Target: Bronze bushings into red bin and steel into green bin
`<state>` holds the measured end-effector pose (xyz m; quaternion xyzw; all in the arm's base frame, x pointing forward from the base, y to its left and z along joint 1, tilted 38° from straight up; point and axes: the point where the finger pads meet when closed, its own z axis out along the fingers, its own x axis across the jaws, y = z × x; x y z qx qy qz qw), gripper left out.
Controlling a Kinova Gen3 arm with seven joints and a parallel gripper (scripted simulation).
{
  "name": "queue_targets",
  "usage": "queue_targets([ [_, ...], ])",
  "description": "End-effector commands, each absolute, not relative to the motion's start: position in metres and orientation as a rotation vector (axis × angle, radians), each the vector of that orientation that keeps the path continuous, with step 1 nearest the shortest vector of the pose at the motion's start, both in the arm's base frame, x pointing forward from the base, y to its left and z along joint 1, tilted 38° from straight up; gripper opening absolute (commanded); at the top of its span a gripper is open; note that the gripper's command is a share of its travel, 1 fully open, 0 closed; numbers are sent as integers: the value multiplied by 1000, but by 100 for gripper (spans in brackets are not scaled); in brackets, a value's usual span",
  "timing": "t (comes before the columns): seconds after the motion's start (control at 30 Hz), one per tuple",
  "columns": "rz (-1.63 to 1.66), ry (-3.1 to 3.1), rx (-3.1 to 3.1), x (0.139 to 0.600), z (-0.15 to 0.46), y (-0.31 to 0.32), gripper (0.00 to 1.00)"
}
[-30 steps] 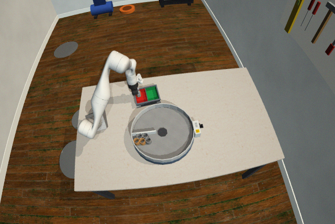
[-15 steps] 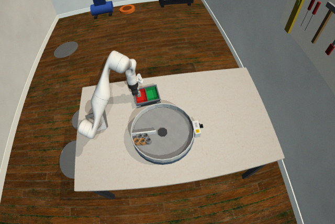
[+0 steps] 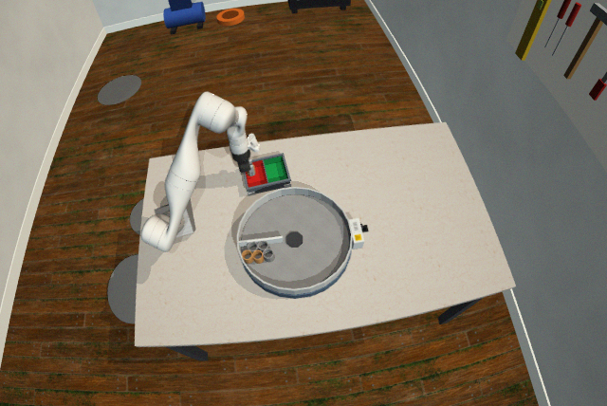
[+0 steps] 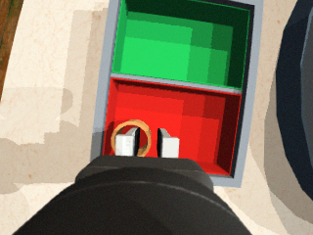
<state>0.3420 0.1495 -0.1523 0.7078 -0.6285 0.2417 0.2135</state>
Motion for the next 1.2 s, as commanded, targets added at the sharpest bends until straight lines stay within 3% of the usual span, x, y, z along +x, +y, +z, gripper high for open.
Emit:
queue_targets([
  [0.0,671,-1745,1966,342,-152,151,47],
  [1.17,674,-1743,1971,341,-150,155,47],
])
